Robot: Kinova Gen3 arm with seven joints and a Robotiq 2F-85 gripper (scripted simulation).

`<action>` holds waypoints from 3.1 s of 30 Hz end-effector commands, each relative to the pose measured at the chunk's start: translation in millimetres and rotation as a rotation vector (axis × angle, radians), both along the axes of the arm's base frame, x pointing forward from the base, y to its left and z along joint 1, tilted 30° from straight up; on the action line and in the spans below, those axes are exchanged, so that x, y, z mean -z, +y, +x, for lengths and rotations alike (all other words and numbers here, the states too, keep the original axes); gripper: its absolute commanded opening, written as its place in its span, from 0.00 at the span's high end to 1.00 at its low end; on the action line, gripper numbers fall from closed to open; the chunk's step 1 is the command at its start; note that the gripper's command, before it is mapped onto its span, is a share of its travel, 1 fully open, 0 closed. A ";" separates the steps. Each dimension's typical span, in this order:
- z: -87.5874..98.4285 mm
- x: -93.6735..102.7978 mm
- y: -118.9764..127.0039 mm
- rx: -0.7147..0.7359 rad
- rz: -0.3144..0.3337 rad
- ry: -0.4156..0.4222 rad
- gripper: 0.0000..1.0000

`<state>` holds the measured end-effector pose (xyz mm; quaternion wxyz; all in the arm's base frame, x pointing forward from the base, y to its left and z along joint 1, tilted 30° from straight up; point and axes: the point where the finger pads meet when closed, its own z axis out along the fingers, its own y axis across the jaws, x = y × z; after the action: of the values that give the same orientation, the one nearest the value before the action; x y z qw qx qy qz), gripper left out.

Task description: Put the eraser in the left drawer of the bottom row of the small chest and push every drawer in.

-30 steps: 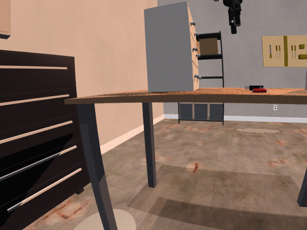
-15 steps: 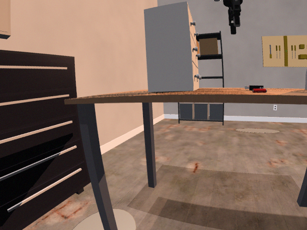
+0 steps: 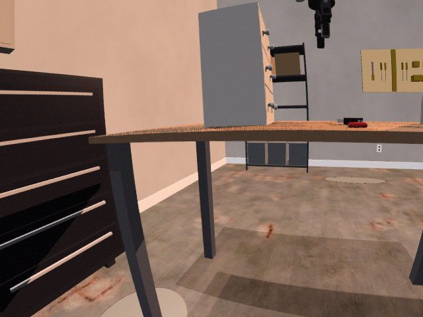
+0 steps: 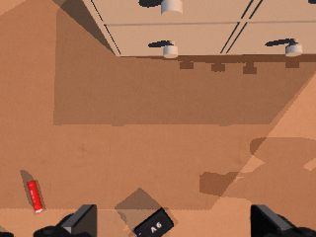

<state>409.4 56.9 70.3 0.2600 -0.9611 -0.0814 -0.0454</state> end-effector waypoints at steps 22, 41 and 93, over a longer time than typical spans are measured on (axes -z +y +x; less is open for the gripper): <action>5.2 6.0 3.3 0.051 0.017 -0.080 0.00; 10.2 11.3 7.2 0.090 0.031 -0.147 0.00; 23.0 25.2 18.4 0.193 0.069 -0.324 0.00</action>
<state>434.7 73.0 46.7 0.2692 -0.9348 -0.0276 -0.2301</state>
